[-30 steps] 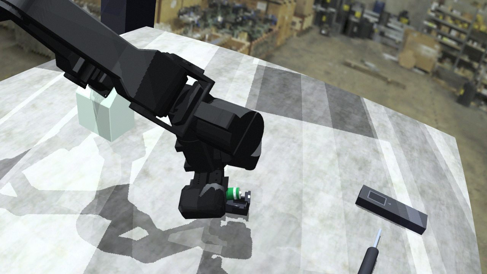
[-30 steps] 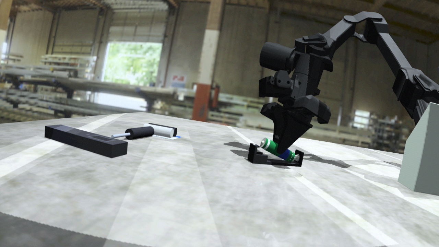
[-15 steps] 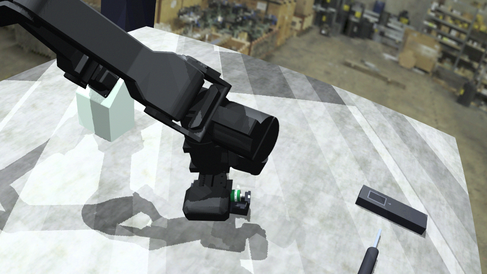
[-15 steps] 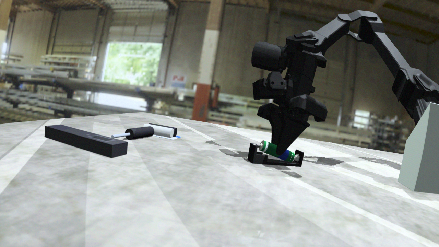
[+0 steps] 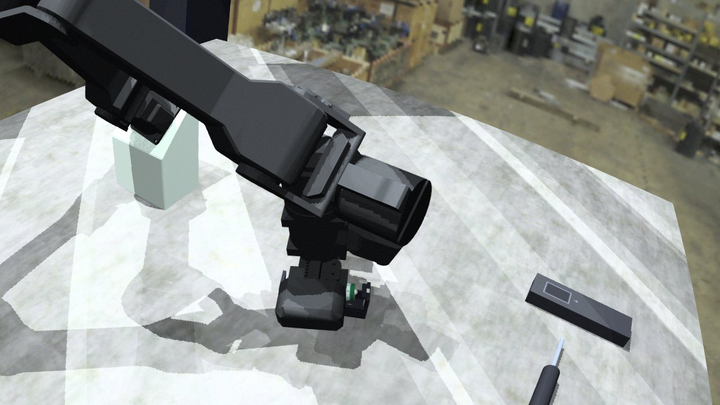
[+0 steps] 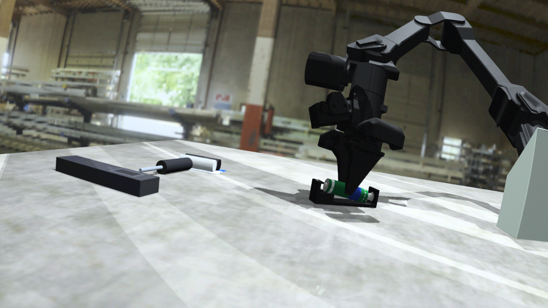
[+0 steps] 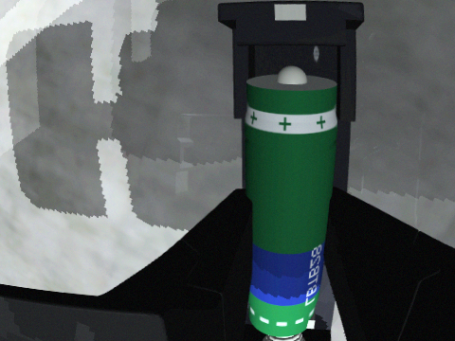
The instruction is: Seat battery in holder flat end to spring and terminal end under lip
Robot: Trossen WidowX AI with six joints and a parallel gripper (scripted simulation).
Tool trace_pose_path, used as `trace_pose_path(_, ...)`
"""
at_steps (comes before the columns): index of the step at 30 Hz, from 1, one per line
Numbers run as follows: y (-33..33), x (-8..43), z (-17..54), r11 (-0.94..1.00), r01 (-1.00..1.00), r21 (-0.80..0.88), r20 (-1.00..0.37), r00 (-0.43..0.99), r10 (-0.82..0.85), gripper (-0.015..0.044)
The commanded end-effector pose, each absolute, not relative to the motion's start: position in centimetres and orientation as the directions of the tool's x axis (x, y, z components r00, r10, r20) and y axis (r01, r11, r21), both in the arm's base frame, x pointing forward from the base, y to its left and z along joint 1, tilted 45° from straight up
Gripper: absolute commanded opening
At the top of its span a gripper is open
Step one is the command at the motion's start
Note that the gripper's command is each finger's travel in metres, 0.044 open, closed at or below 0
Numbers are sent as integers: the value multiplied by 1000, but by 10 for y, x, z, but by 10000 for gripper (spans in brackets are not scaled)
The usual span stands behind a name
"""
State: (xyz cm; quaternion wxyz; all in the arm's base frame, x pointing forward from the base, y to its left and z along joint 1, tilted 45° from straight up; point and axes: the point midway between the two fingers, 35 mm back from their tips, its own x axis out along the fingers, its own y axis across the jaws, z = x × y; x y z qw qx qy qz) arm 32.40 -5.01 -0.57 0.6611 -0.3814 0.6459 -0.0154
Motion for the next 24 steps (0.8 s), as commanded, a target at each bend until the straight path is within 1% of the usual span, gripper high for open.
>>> trace_pose_path(1, -53, 320, -9, 710, -473, -522, -837, 124, -532, 63)
trace_pose_path(24, -54, 325, -8, 719, -464, -517, -819, 26, -573, 63)
